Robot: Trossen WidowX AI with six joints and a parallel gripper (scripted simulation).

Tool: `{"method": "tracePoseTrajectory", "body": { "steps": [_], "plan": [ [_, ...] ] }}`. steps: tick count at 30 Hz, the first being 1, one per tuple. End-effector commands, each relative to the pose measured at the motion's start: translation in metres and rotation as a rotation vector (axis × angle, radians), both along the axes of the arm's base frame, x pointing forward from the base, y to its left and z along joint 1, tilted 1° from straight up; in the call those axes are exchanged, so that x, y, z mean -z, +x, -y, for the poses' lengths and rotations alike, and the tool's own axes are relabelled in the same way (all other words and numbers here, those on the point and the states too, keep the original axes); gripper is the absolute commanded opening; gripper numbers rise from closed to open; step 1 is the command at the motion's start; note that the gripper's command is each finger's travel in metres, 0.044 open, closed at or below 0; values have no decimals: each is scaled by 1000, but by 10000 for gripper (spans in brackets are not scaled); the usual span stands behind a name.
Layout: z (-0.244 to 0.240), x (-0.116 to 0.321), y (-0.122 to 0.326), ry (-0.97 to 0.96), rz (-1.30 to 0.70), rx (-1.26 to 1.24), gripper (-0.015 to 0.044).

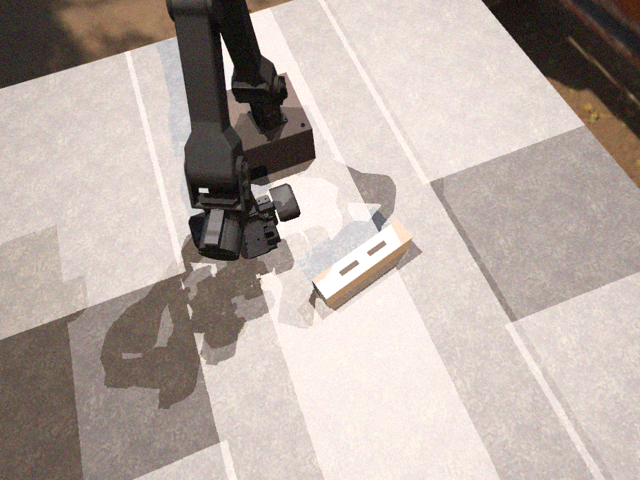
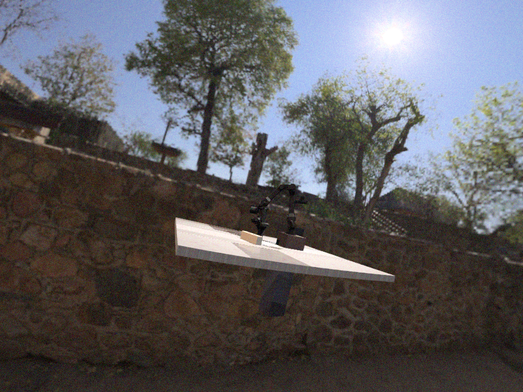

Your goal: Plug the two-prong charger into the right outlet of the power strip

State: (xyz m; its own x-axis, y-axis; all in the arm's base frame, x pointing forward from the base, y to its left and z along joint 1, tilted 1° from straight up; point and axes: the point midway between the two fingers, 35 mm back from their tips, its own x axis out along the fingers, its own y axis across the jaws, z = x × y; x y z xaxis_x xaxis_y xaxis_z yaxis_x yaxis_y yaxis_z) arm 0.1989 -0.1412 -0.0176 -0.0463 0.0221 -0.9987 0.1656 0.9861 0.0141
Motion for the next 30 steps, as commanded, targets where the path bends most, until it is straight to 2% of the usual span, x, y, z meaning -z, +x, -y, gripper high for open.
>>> {"method": "tracePoseTrajectory", "body": {
  "steps": [1,30],
  "plan": [
    [0,-13,-1,-5,1,-2,0],
    [-39,0,19,-4,7,-101,0]
  ]
}}
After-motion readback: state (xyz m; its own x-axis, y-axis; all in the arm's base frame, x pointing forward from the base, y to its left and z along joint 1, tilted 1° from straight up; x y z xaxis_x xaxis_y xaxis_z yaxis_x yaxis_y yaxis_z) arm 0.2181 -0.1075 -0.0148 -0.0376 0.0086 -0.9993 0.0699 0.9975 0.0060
